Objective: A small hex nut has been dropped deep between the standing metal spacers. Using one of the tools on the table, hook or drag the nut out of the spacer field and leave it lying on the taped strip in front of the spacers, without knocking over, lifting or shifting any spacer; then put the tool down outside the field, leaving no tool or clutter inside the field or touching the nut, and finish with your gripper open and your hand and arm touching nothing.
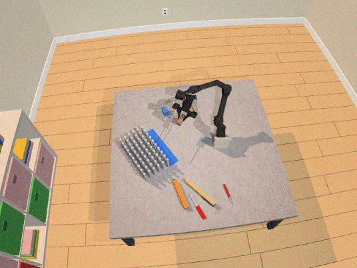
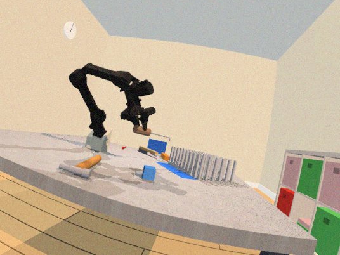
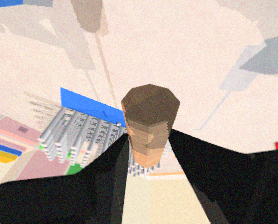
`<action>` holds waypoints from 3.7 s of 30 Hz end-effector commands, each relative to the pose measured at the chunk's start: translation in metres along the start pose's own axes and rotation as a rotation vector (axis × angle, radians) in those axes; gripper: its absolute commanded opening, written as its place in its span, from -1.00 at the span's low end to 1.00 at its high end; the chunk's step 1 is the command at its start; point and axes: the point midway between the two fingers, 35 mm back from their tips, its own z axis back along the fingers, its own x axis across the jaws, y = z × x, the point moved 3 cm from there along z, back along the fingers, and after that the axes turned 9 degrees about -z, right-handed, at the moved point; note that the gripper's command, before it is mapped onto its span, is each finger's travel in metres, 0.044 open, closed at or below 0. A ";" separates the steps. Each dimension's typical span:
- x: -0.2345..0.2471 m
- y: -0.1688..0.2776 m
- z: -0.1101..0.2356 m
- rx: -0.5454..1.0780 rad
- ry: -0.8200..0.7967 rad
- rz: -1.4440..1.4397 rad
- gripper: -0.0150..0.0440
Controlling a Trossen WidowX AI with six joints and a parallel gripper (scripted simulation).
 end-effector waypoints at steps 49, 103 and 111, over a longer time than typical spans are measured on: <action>0.025 0.006 0.033 -0.354 -0.159 1.739 -0.49; 0.027 -0.040 0.051 -0.777 0.879 3.279 -0.49; 0.026 -0.048 0.054 -0.718 1.180 3.456 -0.49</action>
